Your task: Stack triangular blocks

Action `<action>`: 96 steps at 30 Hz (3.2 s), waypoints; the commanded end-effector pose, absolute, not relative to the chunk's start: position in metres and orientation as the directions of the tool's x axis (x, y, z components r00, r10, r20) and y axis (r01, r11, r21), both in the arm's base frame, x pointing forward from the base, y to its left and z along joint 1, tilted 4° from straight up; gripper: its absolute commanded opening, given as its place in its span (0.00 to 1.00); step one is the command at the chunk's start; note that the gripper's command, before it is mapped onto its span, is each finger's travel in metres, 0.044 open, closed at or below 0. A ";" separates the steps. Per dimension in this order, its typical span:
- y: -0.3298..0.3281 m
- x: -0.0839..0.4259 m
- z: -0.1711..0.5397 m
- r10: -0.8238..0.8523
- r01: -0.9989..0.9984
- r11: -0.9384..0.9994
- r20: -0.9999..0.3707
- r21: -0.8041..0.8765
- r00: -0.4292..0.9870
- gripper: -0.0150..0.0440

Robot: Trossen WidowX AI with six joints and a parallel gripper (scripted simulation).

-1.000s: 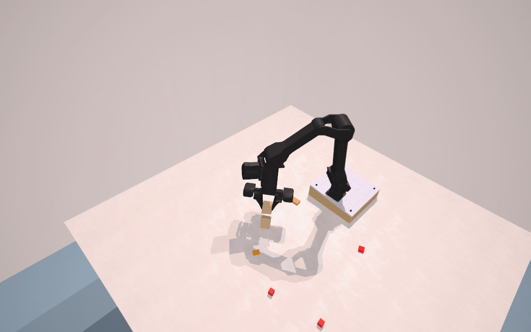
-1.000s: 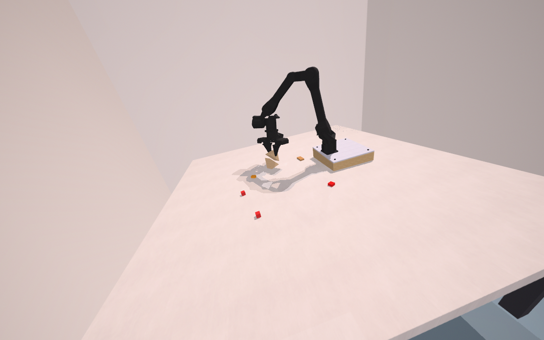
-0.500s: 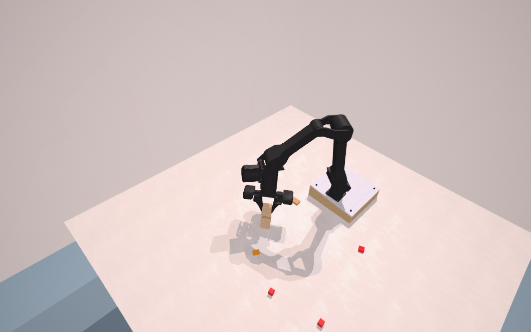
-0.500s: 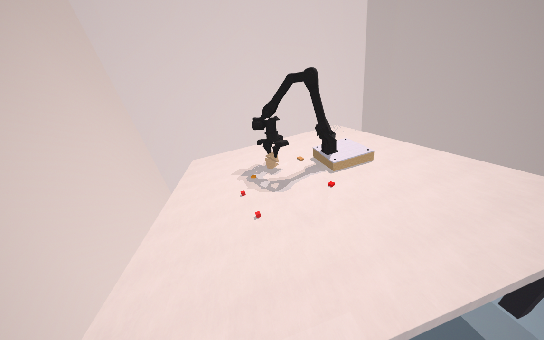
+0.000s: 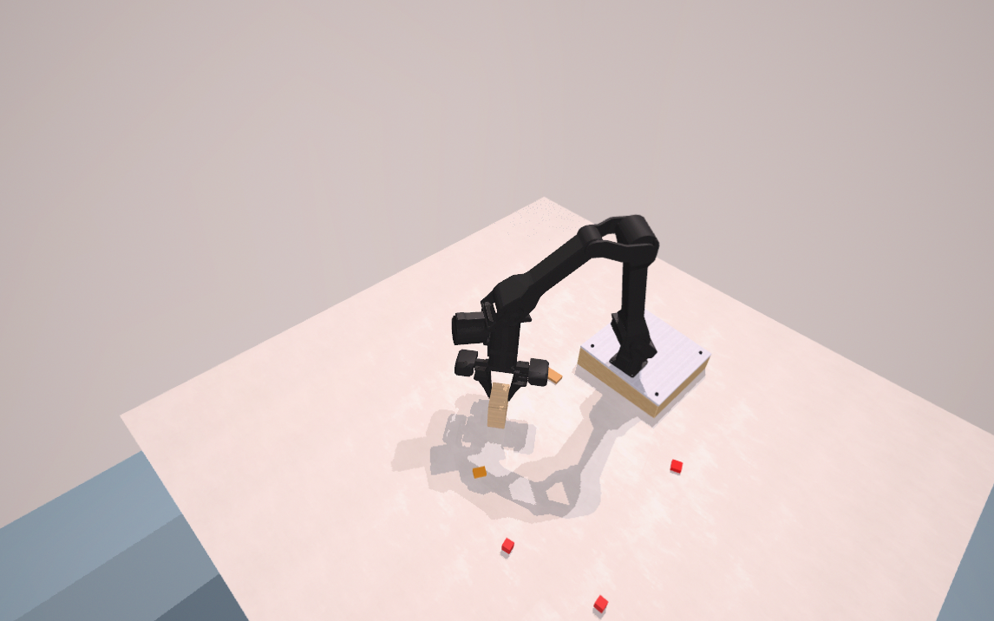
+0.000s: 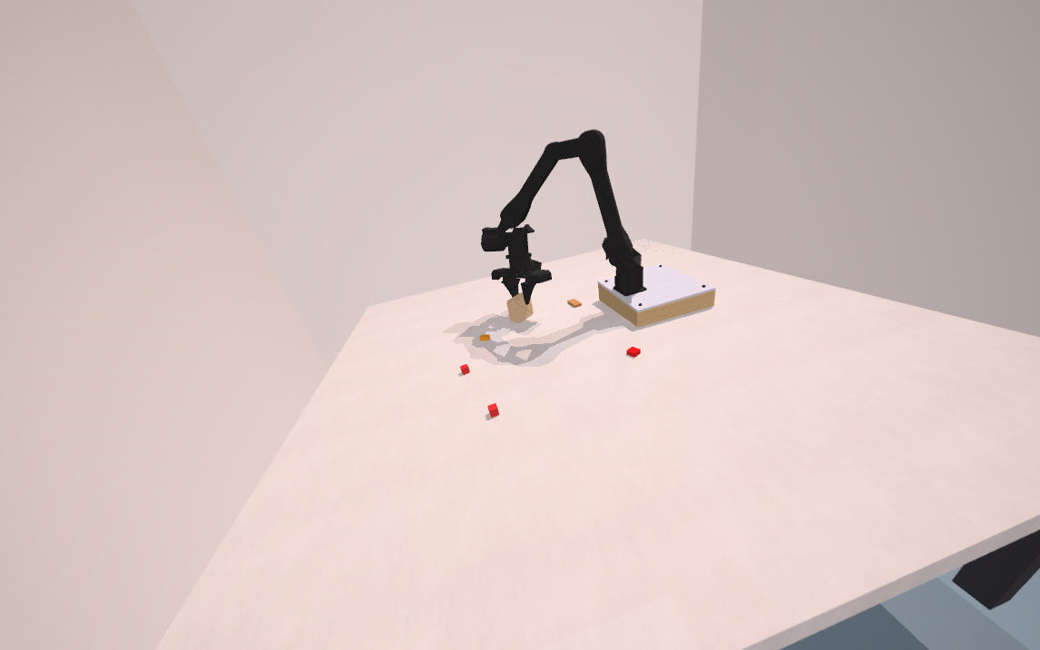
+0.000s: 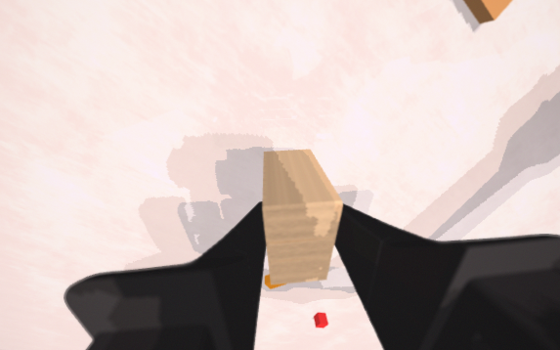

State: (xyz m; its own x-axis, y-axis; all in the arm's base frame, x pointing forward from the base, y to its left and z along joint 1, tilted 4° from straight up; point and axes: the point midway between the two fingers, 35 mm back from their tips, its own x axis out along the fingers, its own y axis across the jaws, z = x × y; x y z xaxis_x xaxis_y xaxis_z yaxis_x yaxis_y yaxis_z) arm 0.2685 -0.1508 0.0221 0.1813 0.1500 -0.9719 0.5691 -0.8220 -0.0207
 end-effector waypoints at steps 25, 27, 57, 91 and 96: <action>-0.150 0.269 0.020 0.152 0.568 -0.823 -0.972 -0.022 0.182 0.25; -0.150 0.269 0.020 0.152 0.568 -0.823 -0.972 -0.022 0.182 0.25; -0.150 0.269 0.020 0.152 0.567 -0.823 -0.972 -0.023 0.181 1.00; -0.168 0.252 0.120 0.147 0.564 -0.826 -0.972 -0.020 0.181 1.00; -0.168 0.252 0.120 0.147 0.564 -0.826 -0.972 -0.020 0.181 1.00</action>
State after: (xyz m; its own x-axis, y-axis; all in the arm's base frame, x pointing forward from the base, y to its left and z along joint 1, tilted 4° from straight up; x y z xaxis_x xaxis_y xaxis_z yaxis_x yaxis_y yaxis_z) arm 0.2519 -0.1675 0.1202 0.1803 0.1477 -0.9725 0.5652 -0.8247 -0.0205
